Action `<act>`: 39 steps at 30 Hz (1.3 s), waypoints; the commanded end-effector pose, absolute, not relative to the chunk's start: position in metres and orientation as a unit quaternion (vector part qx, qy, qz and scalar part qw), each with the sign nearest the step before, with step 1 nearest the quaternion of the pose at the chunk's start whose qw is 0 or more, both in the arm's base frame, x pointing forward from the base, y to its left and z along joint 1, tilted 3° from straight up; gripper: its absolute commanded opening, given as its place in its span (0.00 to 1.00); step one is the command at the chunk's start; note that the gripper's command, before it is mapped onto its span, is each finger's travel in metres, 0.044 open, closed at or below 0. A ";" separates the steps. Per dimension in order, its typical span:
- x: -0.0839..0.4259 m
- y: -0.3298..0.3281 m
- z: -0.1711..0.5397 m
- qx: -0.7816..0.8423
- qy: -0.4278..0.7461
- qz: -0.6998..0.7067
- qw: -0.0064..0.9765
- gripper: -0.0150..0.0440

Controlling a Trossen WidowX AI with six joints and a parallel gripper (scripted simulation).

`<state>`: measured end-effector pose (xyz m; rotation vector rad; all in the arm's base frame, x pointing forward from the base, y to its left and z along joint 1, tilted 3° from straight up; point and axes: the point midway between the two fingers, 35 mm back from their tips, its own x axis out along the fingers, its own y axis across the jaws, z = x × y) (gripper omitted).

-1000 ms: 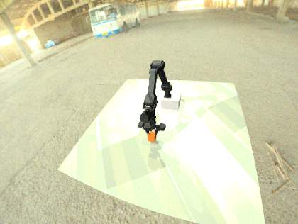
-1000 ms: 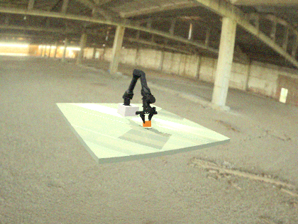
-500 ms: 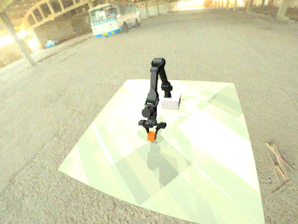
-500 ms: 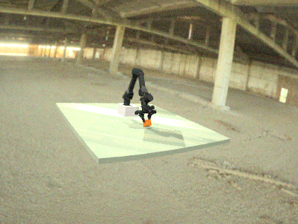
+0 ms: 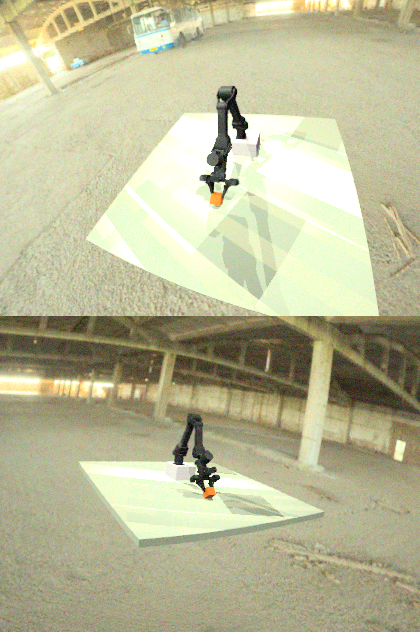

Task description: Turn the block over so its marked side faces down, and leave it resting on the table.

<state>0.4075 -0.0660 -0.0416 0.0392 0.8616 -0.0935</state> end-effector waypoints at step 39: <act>0.391 -0.063 -0.048 0.013 0.259 -0.046 0.965 0.34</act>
